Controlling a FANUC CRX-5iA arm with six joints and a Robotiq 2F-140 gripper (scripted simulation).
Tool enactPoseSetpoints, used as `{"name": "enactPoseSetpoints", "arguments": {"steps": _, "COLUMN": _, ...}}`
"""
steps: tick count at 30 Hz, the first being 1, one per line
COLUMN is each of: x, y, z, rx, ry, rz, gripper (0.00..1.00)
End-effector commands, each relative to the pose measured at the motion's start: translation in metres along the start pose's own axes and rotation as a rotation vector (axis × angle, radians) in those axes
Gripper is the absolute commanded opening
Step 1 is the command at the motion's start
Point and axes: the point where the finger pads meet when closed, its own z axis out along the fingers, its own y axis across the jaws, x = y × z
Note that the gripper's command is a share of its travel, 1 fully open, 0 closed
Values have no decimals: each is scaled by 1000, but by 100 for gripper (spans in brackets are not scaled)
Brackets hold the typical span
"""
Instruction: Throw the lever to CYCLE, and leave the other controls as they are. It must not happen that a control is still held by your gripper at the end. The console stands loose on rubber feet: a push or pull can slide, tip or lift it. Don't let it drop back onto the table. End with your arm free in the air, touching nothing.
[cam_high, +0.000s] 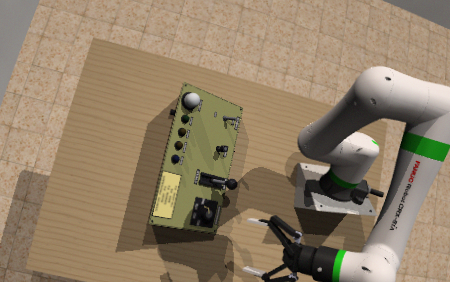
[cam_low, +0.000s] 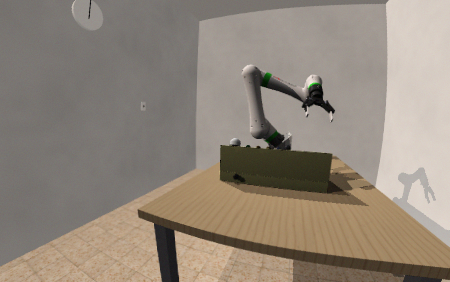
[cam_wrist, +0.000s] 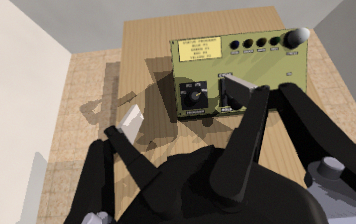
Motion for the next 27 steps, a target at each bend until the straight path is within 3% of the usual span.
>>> {"name": "enactPoseSetpoints", "arguments": {"steps": 1, "x": 27, "y": -17, "z": -9, "rx": 8, "ry": 9, "rz": -11, "gripper": 100}}
{"name": "enactPoseSetpoints", "arguments": {"steps": 3, "x": 59, "y": -33, "z": -22, "rx": 19, "ry": 27, "rz": -22, "gripper": 100}}
{"name": "enactPoseSetpoints", "arguments": {"steps": 8, "x": 93, "y": -48, "z": -35, "rx": 29, "ry": 48, "rz": -32, "gripper": 100}}
{"name": "enactPoseSetpoints", "arguments": {"steps": 13, "x": 149, "y": -69, "z": -56, "rx": 40, "ry": 82, "rz": -48, "gripper": 100}}
{"name": "enactPoseSetpoints", "arguments": {"steps": 18, "x": 168, "y": -75, "z": -63, "rx": 43, "ry": 95, "rz": -53, "gripper": 100}}
{"name": "enactPoseSetpoints", "arguments": {"steps": 20, "x": 208, "y": -84, "z": -77, "rx": 46, "ry": 120, "rz": -62, "gripper": 100}}
{"name": "enactPoseSetpoints", "arguments": {"steps": 22, "x": 208, "y": -84, "z": -77, "rx": 46, "ry": 120, "rz": -62, "gripper": 100}}
{"name": "enactPoseSetpoints", "arguments": {"steps": 25, "x": 248, "y": -91, "z": -91, "rx": 45, "ry": 145, "rz": -70, "gripper": 100}}
{"name": "enactPoseSetpoints", "arguments": {"steps": 27, "x": 248, "y": -91, "z": -91, "rx": 45, "ry": 145, "rz": -70, "gripper": 100}}
